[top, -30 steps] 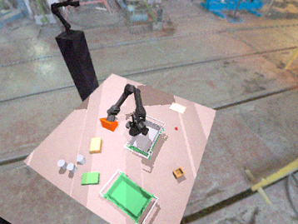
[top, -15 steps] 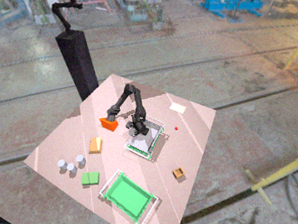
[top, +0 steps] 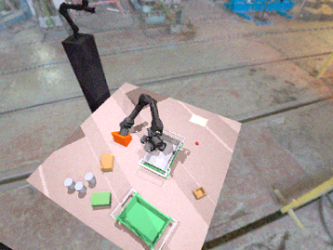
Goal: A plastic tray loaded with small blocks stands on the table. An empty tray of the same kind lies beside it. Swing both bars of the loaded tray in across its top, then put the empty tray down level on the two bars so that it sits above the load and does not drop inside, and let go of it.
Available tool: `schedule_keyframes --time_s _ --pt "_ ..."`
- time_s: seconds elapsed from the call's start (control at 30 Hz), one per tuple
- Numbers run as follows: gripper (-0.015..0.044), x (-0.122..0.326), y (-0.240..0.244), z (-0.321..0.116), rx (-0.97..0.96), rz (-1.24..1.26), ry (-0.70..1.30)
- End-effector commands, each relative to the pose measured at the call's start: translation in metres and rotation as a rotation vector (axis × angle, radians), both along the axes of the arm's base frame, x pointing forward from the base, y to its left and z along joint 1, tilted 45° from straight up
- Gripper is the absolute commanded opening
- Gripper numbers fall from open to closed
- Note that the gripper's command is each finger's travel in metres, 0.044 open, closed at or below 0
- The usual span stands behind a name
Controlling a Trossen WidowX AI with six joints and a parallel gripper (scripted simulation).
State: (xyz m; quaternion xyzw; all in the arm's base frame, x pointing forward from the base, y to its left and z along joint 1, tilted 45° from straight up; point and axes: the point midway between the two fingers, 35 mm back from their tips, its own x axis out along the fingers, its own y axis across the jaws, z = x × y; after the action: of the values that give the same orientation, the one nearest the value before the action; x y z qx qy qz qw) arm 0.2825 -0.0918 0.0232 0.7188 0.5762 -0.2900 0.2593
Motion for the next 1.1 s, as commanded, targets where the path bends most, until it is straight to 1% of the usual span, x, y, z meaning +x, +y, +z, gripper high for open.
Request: schedule_keyframes --time_s 0.0,0.63,0.67,0.93,1.07 --pt "0.0 -0.0021 0.0084 -0.0014 0.006 0.027 0.012" --pt "0.0 -0.0021 0.0084 -0.0014 0.006 0.027 0.012" --pt "0.0 -0.0004 0.0022 -0.0004 0.001 0.007 0.003" --pt "0.0 -0.0021 0.0084 -0.0014 0.006 0.027 0.012" --pt "0.0059 -0.0021 0.0084 -0.0014 0.006 0.027 0.012"
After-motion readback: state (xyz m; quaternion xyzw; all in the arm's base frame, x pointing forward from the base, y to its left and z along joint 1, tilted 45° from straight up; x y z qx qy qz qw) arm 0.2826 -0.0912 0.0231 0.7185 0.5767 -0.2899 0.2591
